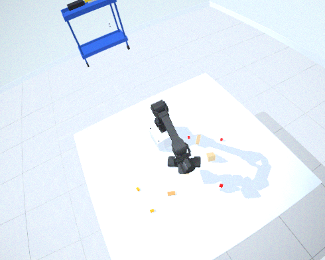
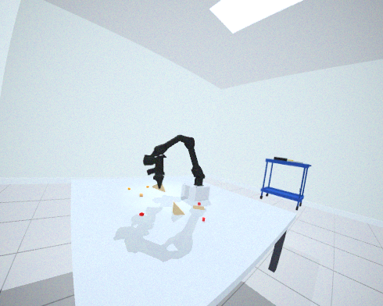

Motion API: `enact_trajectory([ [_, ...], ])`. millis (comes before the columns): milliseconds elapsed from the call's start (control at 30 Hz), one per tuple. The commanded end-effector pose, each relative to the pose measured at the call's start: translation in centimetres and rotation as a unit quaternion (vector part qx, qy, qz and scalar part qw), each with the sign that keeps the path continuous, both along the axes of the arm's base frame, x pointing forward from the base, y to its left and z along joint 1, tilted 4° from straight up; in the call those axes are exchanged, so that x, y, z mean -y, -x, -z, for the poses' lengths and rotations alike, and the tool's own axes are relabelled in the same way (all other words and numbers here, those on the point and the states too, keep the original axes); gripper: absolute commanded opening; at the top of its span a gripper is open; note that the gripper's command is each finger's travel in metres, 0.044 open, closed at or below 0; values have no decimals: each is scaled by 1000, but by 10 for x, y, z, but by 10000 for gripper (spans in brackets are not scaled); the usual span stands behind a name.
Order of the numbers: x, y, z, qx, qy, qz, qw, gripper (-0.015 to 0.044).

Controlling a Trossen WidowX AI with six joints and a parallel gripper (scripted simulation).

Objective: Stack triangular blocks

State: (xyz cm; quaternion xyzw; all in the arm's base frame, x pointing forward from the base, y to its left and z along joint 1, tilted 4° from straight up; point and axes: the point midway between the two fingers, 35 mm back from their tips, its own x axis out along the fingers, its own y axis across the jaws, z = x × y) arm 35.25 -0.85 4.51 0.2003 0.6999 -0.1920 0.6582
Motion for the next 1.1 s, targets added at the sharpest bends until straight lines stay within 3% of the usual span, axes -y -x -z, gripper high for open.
enact_trajectory([
  [0,-1,2,2,30,21,-25,999,0],
  [833,-7,16,-2,202,127,-122,963,0],
  [1067,-8,17,-3,212,133,-126,960,0],
])
